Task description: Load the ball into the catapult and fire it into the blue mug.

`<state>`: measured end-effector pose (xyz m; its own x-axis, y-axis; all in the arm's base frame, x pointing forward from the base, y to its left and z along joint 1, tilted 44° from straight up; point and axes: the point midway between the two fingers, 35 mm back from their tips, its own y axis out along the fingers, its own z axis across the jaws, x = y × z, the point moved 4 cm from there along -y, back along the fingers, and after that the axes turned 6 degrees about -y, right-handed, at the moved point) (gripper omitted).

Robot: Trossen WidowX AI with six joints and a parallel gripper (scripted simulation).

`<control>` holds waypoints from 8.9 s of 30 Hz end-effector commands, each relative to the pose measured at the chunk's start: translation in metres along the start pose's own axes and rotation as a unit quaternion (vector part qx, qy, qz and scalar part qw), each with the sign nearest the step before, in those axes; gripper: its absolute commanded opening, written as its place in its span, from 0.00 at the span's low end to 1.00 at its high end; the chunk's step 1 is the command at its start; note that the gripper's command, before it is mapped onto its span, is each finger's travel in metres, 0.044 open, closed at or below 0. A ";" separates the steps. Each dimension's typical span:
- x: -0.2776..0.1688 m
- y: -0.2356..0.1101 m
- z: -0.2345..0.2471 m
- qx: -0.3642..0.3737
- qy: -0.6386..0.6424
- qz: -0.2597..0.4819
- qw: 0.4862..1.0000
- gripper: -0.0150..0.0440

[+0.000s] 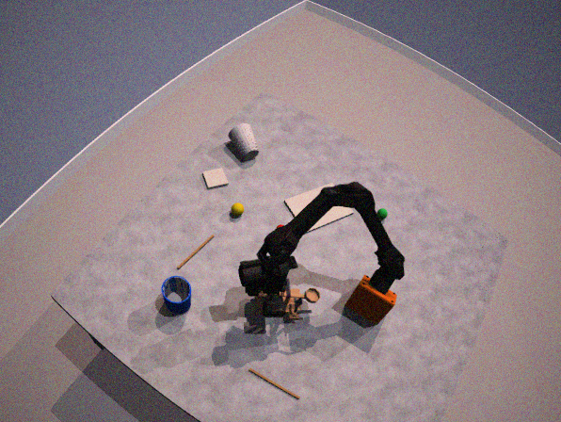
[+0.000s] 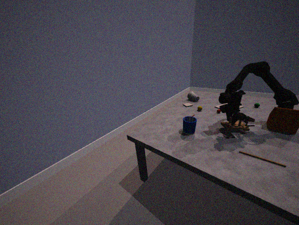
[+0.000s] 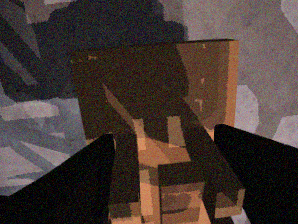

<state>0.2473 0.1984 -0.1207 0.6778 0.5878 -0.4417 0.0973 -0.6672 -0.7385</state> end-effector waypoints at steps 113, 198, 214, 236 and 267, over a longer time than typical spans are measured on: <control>0.000 0.022 0.001 0.000 -0.005 -0.002 1.000 0.50; -0.002 -0.073 0.003 -0.001 -0.008 0.001 1.000 1.00; -0.002 -0.020 0.003 -0.001 -0.008 0.001 1.000 1.00; -0.002 0.016 0.002 -0.002 -0.007 0.001 1.000 1.00; 0.000 0.019 0.002 0.000 -0.005 -0.002 1.000 0.40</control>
<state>0.2476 0.1844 -0.1378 0.6703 0.5953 -0.4430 0.1024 -0.6655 -0.7394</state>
